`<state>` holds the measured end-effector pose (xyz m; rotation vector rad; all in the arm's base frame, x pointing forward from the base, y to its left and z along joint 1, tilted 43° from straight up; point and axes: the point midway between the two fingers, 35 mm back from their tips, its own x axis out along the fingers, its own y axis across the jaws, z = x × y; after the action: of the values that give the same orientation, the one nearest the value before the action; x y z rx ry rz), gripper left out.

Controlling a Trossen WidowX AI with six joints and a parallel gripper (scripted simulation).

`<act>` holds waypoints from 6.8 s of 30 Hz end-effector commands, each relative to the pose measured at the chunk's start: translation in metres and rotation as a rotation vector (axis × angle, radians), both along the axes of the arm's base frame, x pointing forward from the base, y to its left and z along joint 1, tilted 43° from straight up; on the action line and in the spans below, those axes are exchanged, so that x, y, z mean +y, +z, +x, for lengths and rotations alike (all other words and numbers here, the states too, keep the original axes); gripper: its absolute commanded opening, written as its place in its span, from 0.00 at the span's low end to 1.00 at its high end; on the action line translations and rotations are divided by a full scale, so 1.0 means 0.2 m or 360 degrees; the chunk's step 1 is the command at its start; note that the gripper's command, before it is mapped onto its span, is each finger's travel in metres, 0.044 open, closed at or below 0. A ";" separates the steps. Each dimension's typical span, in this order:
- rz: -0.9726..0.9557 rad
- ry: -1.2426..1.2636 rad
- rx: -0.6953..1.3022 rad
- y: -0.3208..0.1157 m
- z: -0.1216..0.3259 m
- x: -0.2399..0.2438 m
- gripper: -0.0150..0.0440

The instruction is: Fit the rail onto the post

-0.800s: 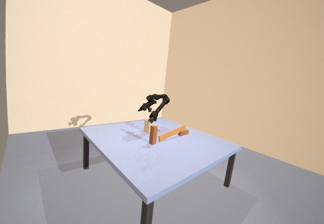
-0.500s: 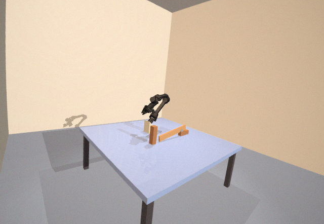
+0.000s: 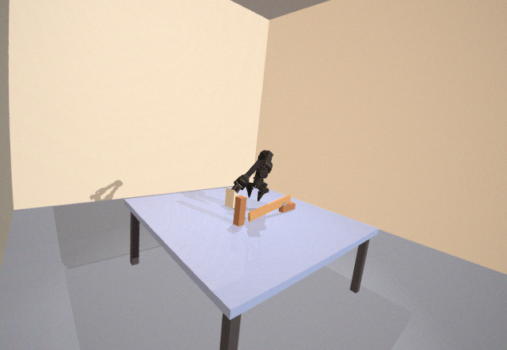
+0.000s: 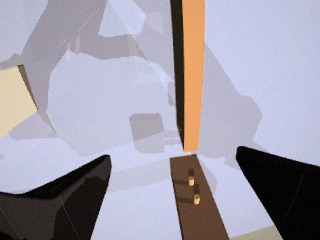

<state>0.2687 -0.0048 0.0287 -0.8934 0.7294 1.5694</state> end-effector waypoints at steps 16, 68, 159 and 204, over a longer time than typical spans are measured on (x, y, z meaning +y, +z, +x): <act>0.0328 0.0118 0.0013 0.01 0.07 0.35 1.00; 0.0334 0.0118 0.0013 -0.21 0.02 0.56 0.47; 0.0332 0.0118 0.0013 -0.09 0.06 0.44 0.25; 0.0331 0.0118 0.0013 -0.08 0.05 0.43 0.25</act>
<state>0.2789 0.0833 0.0121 -0.7679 0.5321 1.6863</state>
